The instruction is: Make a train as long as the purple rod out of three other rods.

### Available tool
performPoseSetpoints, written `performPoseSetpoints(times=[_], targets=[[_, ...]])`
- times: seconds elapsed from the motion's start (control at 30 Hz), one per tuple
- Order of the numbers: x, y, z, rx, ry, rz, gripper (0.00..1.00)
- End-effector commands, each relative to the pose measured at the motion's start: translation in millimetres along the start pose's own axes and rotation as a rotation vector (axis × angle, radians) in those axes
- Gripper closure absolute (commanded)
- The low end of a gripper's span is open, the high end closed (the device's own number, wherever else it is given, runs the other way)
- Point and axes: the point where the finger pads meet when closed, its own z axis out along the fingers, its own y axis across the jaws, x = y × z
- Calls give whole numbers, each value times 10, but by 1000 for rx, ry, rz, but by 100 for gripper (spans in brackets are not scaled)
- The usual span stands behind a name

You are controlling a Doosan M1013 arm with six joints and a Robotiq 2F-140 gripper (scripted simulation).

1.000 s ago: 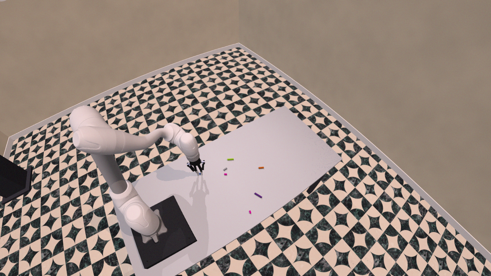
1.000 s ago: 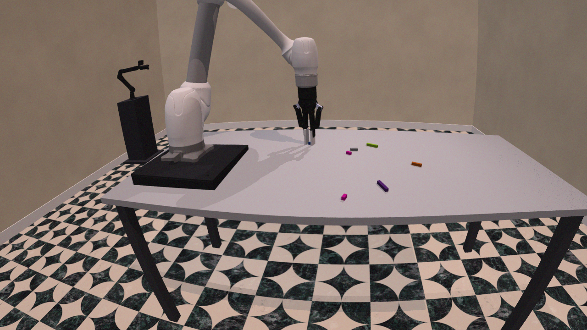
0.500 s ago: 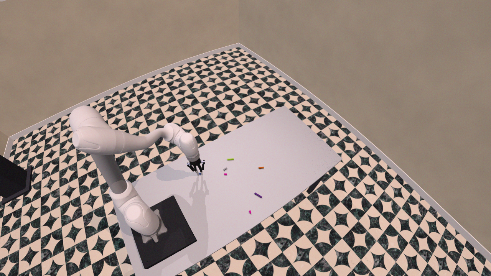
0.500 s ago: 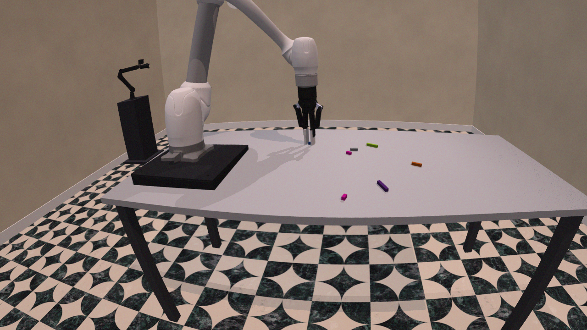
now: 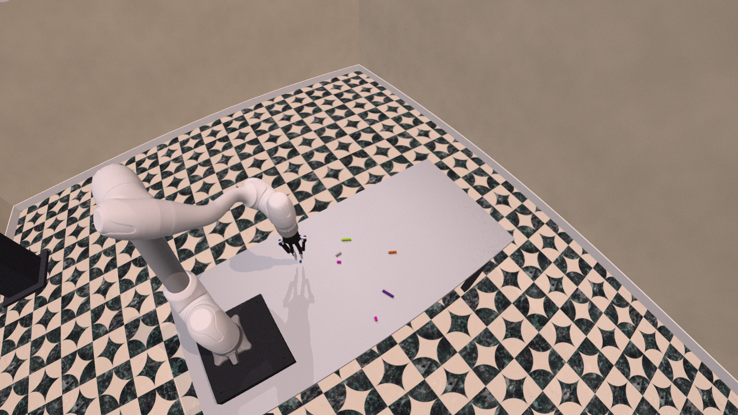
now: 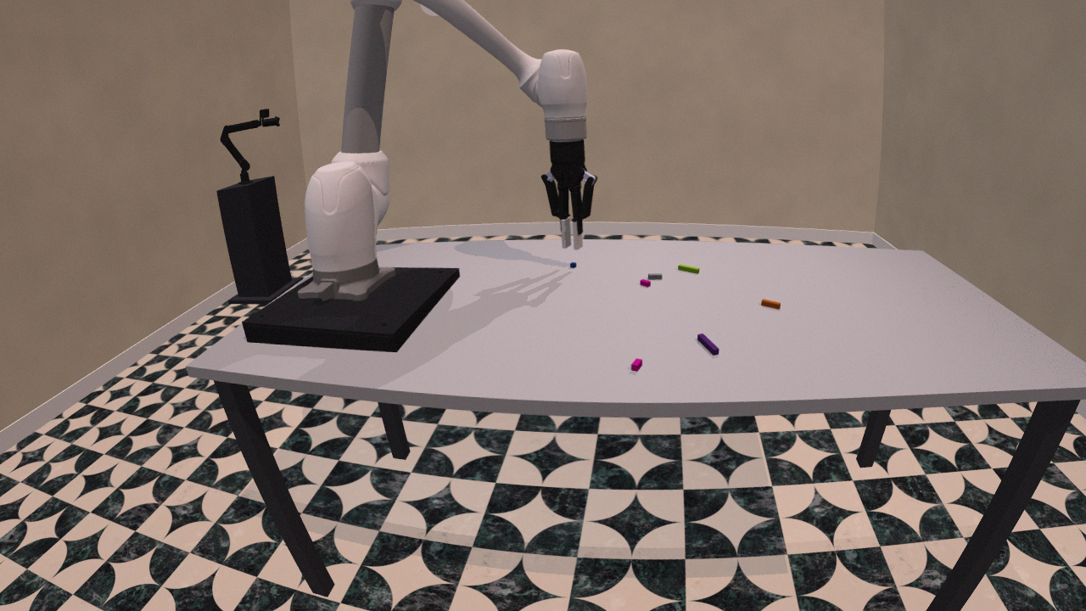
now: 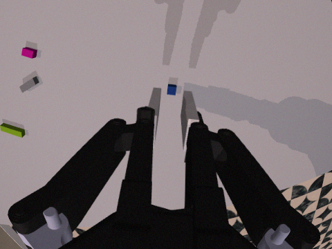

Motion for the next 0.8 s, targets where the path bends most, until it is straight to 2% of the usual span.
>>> performPoseSetpoints(times=[0.0, 0.2, 0.43, 0.47, 0.77], targets=[[0, 1, -185, 0, 0, 0, 77], [0, 0, -407, 0, 0, 0, 77], [0, 0, -444, 0, 0, 0, 77], [0, 0, -444, 0, 0, 0, 0], [0, 0, -444, 0, 0, 0, 0]])
